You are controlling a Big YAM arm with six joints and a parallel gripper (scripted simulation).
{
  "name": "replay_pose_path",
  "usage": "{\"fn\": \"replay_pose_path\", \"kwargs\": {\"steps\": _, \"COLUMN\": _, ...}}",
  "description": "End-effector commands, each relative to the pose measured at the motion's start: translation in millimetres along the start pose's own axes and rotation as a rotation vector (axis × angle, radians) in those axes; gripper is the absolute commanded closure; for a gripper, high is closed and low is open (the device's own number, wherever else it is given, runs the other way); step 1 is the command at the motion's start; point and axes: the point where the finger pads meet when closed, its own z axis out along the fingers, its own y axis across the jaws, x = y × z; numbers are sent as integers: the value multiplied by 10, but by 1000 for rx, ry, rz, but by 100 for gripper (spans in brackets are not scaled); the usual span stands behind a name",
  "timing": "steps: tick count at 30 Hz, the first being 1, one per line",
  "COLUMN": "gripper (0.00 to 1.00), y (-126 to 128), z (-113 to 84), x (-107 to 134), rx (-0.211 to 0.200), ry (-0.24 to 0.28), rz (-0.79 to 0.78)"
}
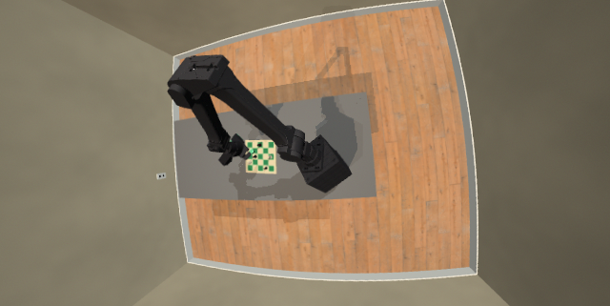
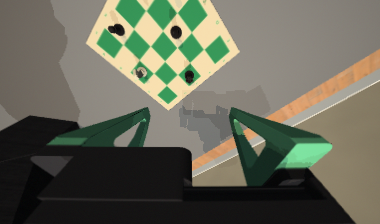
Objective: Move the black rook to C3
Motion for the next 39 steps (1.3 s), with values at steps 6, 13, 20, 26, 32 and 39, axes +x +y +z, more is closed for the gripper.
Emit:
{"fn": "replay_pose_path", "kwargs": {"steps": 6, "gripper": 0, "y": -28, "z": 30, "x": 58, "rx": -11, "ry": 11, "rz": 18}}
{"fn": "replay_pose_path", "kwargs": {"steps": 13, "gripper": 0, "y": -28, "z": 30, "x": 58, "rx": -11, "ry": 11, "rz": 18}}
{"fn": "replay_pose_path", "kwargs": {"steps": 20, "gripper": 0, "y": -34, "z": 58, "x": 41, "rx": -7, "ry": 7, "rz": 52}}
{"fn": "replay_pose_path", "kwargs": {"steps": 26, "gripper": 0, "y": -118, "z": 137, "x": -8, "rx": 10, "ry": -5, "rz": 319}}
{"fn": "replay_pose_path", "kwargs": {"steps": 32, "gripper": 0, "y": -156, "z": 313, "x": -15, "rx": 11, "ry": -14, "rz": 629}}
{"fn": "replay_pose_path", "kwargs": {"steps": 39, "gripper": 0, "y": -143, "z": 474, "x": 1, "rx": 1, "ry": -11, "rz": 914}}
